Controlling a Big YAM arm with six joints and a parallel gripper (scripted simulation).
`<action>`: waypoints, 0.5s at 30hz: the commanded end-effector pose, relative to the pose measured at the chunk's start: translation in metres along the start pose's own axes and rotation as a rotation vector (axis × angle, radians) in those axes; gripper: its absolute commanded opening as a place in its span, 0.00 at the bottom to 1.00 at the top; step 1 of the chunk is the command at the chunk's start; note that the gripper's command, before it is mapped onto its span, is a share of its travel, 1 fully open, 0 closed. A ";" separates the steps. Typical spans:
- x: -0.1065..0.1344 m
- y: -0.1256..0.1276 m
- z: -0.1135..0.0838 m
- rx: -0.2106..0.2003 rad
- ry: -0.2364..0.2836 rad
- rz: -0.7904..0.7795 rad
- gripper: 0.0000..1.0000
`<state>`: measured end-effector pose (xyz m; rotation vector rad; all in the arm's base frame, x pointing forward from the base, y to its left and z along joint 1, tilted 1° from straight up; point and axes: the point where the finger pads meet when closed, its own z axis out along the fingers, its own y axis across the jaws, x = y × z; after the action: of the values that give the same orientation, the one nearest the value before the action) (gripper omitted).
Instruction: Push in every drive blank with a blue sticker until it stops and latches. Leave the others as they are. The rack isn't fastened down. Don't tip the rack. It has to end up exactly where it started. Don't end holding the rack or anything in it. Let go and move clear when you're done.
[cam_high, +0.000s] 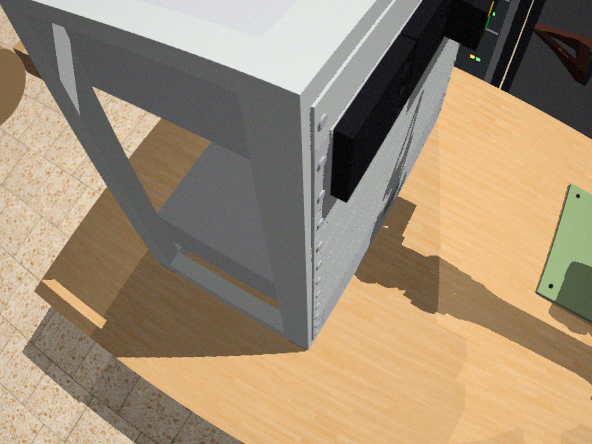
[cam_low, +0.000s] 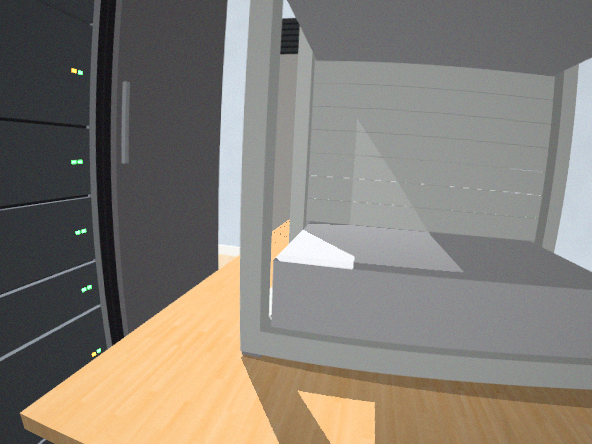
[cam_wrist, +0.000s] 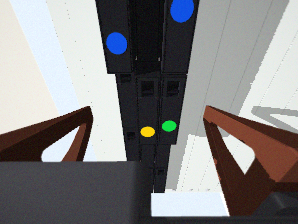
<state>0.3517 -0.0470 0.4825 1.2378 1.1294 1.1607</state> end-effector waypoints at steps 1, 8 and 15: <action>-0.024 0.037 -0.002 -0.047 -0.031 0.005 1.00; -0.044 0.045 -0.004 -0.070 -0.031 -0.007 1.00; -0.056 0.030 -0.002 -0.035 -0.031 0.001 1.00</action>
<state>0.3453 -0.0988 0.4854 1.2524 1.1165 1.1393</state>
